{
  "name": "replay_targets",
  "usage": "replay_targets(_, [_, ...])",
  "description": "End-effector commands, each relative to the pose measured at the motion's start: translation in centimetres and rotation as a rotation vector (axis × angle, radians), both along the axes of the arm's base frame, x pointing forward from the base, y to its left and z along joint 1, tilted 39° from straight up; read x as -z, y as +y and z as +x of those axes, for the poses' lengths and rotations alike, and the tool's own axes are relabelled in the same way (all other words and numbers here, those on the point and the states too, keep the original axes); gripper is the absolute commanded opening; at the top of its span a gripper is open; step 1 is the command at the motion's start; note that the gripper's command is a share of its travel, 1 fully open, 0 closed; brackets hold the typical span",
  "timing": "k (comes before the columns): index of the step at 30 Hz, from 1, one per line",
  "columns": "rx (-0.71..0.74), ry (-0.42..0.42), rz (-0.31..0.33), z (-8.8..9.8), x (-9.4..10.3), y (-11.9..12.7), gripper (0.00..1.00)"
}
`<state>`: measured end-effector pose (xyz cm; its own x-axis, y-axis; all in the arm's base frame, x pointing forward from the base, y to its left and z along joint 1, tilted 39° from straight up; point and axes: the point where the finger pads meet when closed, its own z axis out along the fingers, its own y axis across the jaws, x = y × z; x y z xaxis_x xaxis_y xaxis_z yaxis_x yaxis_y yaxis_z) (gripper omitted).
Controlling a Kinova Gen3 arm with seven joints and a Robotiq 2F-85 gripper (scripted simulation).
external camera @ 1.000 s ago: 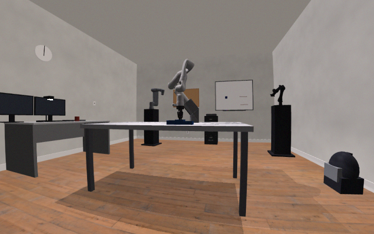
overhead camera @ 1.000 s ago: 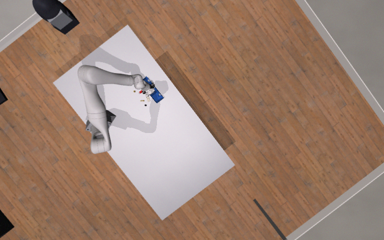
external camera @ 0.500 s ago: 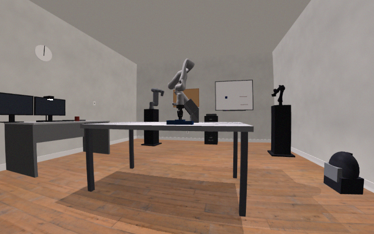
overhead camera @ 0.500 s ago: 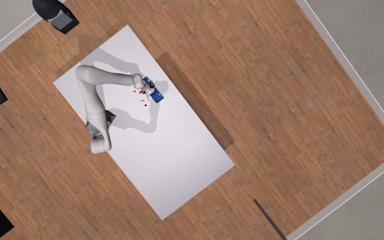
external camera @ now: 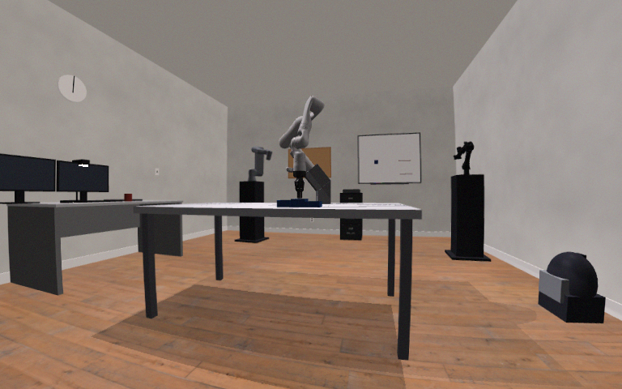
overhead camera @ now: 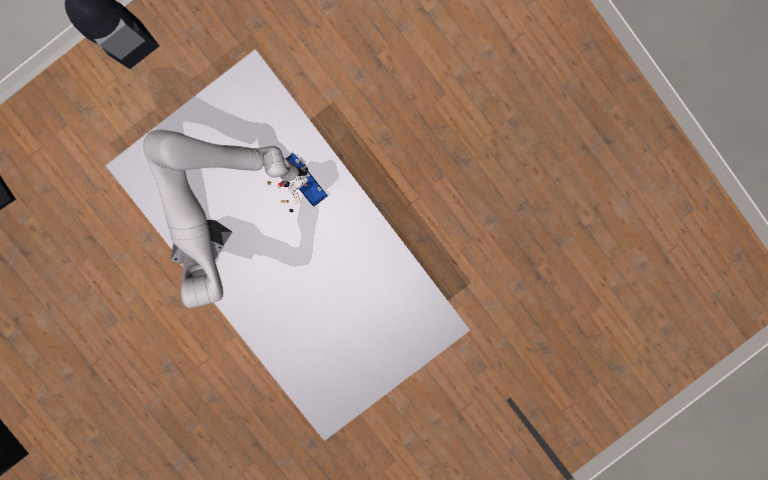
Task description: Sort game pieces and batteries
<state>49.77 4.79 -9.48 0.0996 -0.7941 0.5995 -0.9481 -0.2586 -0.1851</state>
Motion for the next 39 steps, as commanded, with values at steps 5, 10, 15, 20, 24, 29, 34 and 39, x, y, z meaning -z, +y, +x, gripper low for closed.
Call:
replay_targets(5, [0.002,0.001,0.002,-0.9,-1.9,1.4,0.29])
replay_targets(10, [-0.002,0.005,0.003,-0.9,-1.8,1.5,0.29])
replay_targets(15, [-0.004,0.0,0.003,-0.7,-1.7,1.4,0.29])
replay_targets(20, [0.119,-0.092,0.055,-2.7,-1.9,0.0,0.41])
replay_targets(24, [0.259,-0.187,0.107,-5.3,-2.3,-2.3,0.41])
replay_targets(29, [0.262,-0.187,0.105,-7.7,-2.7,-4.3,0.41])
replay_targets(34, [0.262,-0.187,0.104,-7.6,-2.8,-4.4,0.41])
replay_targets(39, [0.262,-0.187,0.105,-7.6,-2.8,-4.3,0.41])
